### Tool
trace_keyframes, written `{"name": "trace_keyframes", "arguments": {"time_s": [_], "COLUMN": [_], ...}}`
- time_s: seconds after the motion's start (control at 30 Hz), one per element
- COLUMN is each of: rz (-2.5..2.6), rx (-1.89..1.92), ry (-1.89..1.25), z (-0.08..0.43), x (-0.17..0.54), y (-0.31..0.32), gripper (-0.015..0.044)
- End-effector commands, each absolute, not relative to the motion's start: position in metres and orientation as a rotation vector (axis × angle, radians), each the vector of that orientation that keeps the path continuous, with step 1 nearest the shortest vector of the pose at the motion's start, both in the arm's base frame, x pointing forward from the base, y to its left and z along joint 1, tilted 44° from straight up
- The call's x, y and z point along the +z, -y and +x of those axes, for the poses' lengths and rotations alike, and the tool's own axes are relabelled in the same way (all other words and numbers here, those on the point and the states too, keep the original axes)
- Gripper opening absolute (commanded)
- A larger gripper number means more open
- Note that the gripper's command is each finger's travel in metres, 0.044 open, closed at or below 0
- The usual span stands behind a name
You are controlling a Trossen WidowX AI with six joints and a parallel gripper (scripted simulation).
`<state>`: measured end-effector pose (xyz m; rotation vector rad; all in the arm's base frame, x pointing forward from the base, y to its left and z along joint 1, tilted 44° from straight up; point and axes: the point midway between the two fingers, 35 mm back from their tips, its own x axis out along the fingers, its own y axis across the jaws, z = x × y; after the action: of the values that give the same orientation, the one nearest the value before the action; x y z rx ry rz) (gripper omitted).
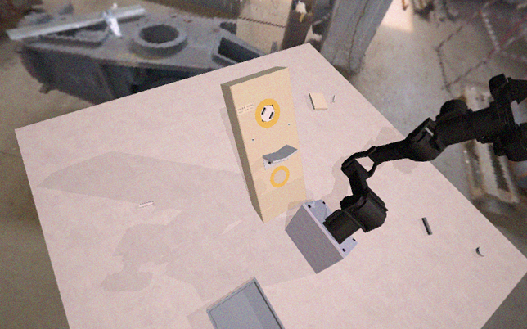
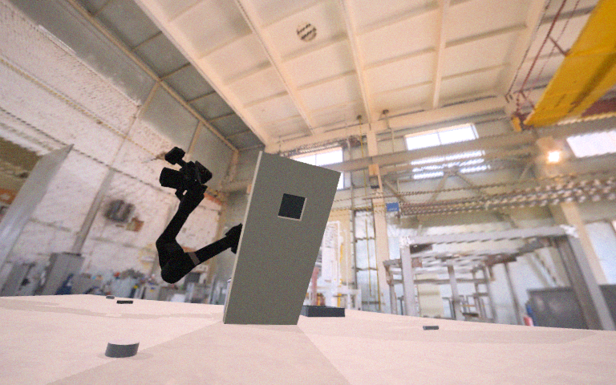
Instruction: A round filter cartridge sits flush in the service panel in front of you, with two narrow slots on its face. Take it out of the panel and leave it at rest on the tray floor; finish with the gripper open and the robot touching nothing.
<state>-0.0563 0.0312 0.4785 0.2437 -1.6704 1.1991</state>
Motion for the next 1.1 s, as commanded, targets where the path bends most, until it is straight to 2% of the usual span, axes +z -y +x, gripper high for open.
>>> {"name": "trace_keyframes", "arguments": {"time_s": [0.0, 0.17, 0.33, 0.53, 0.7, 0.87, 1.07], "rz": [0.237, 0.072, -0.069, -0.158, -0.17, -0.141, -0.079], "rx": [1.208, 1.372, 1.421, 1.29, 1.055, 0.742, 0.292], "ry": [1.66, 1.344, 0.933, 0.442, 0.094, -0.173, -0.377], "z": [-0.057, -0.055, -0.031, 0.027, 0.087, 0.148, 0.213], "x": [0.478, 0.461, 0.427, 0.368, 0.312, 0.256, 0.193], "y": [-0.034, -0.106, -0.18, -0.243, -0.265, -0.259, -0.216], "gripper": [0.0374, 0.0243, 0.0114, 0.0114, 0.0114, 0.0114, 0.0114]}}
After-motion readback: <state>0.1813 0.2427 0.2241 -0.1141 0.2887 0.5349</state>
